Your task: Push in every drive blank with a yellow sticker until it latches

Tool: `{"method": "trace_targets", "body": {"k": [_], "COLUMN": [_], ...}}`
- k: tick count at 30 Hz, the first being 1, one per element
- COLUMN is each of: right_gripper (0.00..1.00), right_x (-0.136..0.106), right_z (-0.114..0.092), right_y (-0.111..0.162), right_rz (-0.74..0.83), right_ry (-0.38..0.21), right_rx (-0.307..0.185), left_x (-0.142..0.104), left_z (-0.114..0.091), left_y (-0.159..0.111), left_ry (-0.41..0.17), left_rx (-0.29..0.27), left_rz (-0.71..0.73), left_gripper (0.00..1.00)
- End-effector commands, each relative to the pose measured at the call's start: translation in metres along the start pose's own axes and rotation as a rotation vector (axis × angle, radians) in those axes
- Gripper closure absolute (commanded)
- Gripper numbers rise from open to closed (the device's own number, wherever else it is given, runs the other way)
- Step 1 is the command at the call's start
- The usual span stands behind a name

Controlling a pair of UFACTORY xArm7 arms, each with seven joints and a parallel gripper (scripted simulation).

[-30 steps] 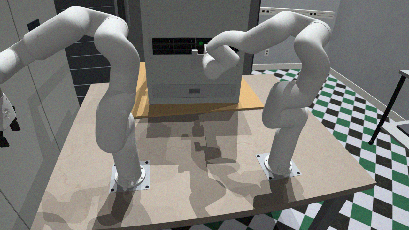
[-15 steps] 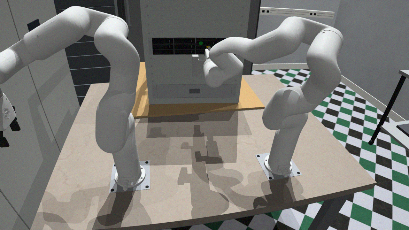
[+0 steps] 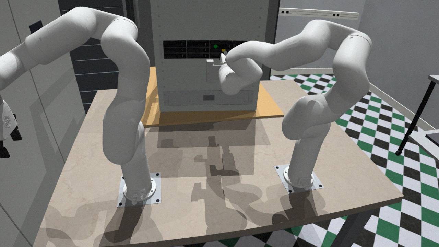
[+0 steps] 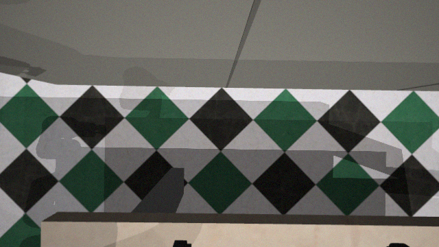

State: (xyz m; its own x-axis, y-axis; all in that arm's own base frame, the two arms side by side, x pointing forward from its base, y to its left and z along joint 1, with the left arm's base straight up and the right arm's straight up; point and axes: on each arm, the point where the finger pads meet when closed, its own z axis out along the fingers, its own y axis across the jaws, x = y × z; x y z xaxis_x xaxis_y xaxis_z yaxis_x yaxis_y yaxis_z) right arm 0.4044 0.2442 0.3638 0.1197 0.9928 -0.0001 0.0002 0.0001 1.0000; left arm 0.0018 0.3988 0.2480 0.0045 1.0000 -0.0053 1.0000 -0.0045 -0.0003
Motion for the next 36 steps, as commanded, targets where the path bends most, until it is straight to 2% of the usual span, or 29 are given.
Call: {"method": "trace_targets", "body": {"k": [1,3,4,36], "right_gripper": [1.00,1.00,0.00,0.00], "right_x": [0.0004,0.0004,0.0004,0.0004], "right_z": [0.0001,0.0001,0.0001,0.0001], "right_y": [0.0018,0.0018,0.0018,0.0018], "right_rz": [0.003,0.003,0.003,0.003], "right_ry": [0.000,0.000,0.000,0.000], "right_rx": [-0.002,-0.002,-0.002,-0.002], "left_x": [0.0012,0.0012,0.0012,0.0012], "left_z": [-0.0020,-0.0020,-0.0020,-0.0020], "left_y": [0.0000,0.0000,0.0000,0.0000], "left_ry": [0.005,0.005,0.005,0.005], "left_rx": [0.000,0.000,0.000,0.000], "left_rz": [0.000,0.000,0.000,0.000], "left_gripper": [0.00,0.00,0.00,0.00]}}
